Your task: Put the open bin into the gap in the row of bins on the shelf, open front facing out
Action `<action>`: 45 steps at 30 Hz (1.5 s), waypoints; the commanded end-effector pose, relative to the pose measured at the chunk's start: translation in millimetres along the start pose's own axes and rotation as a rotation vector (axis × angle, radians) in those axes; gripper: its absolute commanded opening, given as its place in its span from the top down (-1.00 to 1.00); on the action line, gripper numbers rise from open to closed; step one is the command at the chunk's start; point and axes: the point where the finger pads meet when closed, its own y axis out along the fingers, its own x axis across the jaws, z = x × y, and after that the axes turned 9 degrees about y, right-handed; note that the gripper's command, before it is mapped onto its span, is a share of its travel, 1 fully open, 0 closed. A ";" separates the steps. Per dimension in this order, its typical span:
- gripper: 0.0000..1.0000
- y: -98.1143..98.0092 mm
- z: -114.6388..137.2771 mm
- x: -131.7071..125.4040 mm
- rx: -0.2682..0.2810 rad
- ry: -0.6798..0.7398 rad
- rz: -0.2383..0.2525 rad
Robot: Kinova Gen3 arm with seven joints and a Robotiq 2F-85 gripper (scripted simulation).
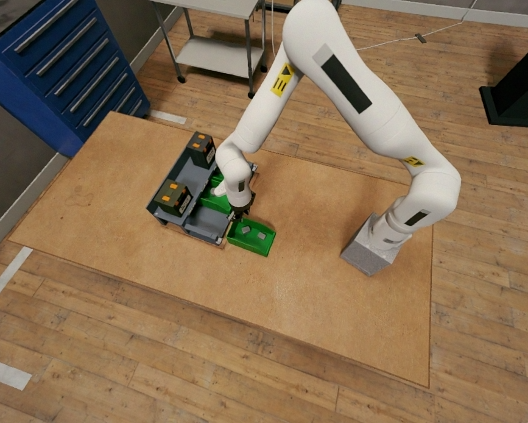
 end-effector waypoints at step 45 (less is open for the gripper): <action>0.22 12.4 34.9 -53.6 0.001 0.780 0.001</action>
